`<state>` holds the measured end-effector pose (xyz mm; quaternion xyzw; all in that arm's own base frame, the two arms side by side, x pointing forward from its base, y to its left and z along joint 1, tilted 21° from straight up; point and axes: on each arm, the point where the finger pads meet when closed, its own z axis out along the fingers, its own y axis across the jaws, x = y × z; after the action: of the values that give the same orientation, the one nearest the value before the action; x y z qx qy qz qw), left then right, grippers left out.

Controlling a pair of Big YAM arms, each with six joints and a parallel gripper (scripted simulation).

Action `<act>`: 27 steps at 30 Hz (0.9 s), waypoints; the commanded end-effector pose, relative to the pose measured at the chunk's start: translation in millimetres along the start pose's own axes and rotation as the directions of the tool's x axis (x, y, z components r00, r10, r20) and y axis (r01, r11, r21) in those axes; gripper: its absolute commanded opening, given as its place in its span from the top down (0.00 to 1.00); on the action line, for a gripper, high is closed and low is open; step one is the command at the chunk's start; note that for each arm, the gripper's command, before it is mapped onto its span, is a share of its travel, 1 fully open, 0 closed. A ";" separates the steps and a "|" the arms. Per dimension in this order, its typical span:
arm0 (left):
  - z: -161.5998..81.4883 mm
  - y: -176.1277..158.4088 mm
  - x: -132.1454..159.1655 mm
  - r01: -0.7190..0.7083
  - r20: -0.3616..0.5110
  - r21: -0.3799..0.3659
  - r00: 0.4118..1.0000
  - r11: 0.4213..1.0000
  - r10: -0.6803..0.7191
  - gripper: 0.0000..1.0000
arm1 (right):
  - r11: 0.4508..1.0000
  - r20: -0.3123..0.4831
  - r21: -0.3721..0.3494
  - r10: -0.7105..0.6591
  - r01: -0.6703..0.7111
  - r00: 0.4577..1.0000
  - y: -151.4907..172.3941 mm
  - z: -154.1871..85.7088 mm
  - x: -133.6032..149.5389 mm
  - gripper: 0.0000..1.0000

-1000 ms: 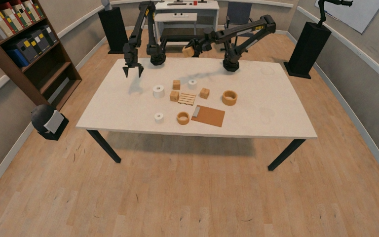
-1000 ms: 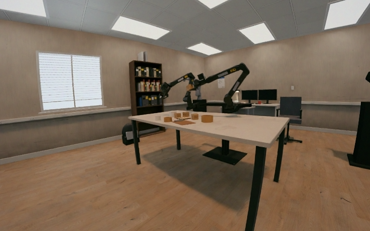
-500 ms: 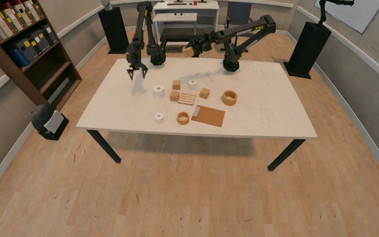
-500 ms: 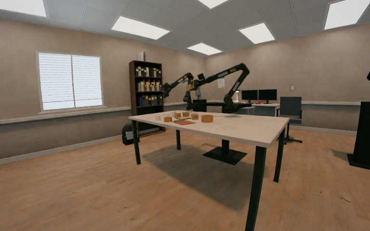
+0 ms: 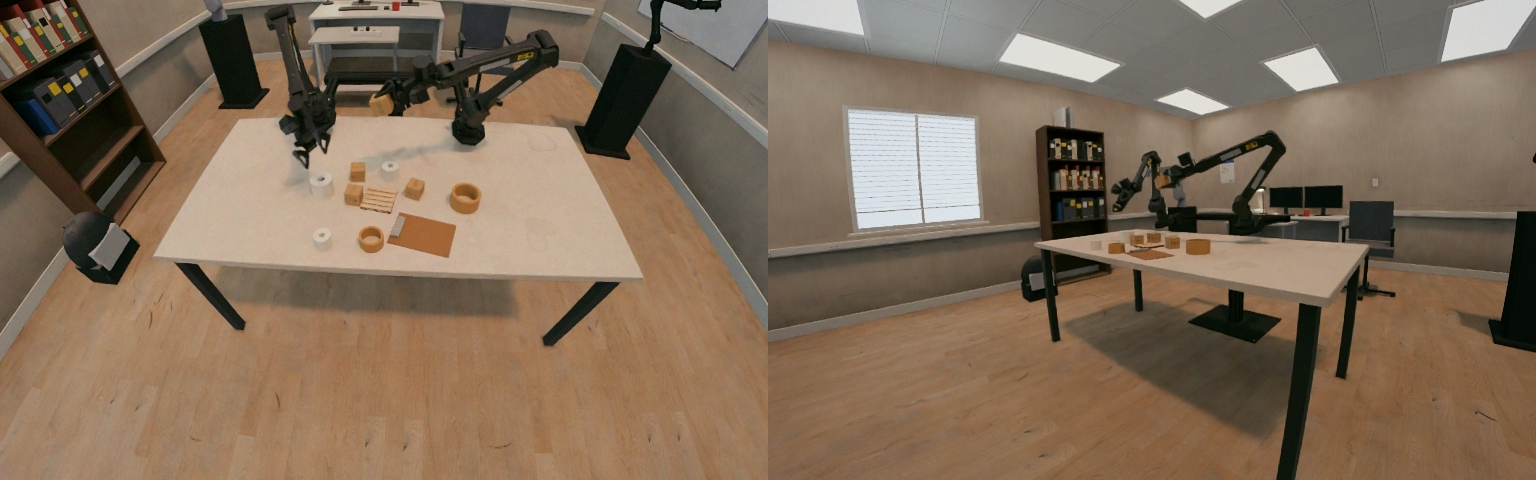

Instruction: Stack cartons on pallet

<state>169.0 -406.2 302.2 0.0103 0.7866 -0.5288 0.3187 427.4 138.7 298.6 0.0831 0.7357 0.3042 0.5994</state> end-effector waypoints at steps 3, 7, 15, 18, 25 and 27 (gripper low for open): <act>0.0 -20.3 -10.1 0.009 0.016 0.035 1.000 0.999 -0.010 0.46 | 0.951 0.018 -0.179 0.259 -0.251 0.966 44.5 -1.7 30.6 0.00; 0.0 -20.3 -10.1 0.009 0.016 0.035 1.000 0.999 -0.010 0.46 | 0.888 -0.028 -0.280 0.371 -0.364 0.928 70.4 -12.6 51.5 0.00; 0.0 -20.3 -10.1 0.009 0.016 0.035 1.000 0.999 -0.010 0.46 | 0.733 -0.152 -0.407 0.534 -0.546 0.831 107.5 -39.9 80.5 0.00; 0.0 -20.3 -10.1 0.009 0.016 0.035 1.000 0.999 -0.010 0.46 | 0.637 -0.232 -0.450 0.594 -0.626 0.771 124.0 -57.9 93.6 0.00; 0.0 -20.3 -10.1 0.009 0.016 0.035 1.000 0.999 -0.010 0.46 | 0.412 -0.402 -0.522 0.654 -0.747 0.641 165.2 -99.1 99.8 0.00; 0.0 -20.3 -10.1 0.009 0.016 0.035 1.000 0.999 -0.010 0.46 | 0.366 -0.451 -0.523 0.647 -0.770 0.615 175.8 -111.1 103.7 0.00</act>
<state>169.0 -406.2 302.2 0.0103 0.7866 -0.5288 0.3187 271.4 283.8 297.9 0.1370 0.5569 0.7295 0.3726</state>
